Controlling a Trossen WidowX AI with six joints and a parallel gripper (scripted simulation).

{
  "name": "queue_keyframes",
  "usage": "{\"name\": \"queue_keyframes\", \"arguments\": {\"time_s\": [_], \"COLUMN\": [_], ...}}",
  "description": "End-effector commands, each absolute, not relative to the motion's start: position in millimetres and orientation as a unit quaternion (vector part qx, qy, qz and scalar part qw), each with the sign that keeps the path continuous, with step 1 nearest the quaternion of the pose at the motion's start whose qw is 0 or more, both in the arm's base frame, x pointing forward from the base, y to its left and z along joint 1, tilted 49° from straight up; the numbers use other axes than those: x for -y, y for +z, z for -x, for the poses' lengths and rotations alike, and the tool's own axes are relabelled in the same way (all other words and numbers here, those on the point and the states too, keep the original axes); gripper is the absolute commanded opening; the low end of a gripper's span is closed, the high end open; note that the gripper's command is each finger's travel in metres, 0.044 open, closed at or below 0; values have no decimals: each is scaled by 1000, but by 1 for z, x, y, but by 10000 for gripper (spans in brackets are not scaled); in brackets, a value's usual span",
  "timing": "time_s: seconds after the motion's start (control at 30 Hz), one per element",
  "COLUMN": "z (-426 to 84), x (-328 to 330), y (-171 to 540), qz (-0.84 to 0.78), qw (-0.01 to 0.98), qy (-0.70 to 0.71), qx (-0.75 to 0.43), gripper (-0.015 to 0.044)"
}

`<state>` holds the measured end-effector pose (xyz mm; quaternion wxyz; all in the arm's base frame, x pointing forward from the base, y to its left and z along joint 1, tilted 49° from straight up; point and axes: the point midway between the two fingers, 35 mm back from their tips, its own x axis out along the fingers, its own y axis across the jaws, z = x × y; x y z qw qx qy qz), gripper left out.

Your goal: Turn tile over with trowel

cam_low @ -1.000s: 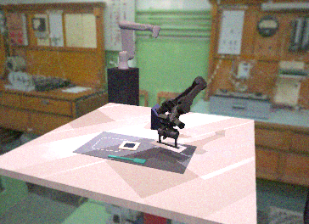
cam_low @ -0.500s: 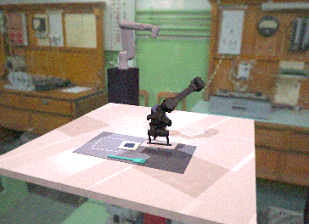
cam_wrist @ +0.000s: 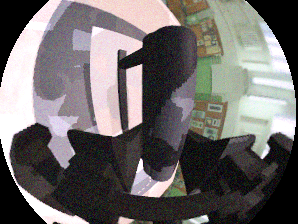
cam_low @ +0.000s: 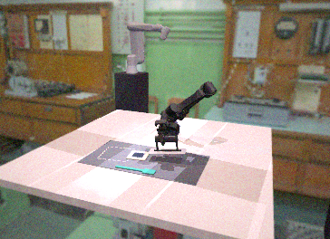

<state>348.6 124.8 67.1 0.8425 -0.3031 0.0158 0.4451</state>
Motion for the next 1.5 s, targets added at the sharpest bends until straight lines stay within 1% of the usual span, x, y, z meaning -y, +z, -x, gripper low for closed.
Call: {"name": "queue_keyframes", "arguments": {"time_s": [0.0, 0.77, 1.47], "z": [-348, -341, -350], "x": [-126, -152, -135], "y": [64, 41, 19], "qz": [305, 304, 305], "qw": [842, 842, 842], "qy": [445, 445, 445], "qx": [-13, -13, -13], "gripper": [0, 0, 0]}}
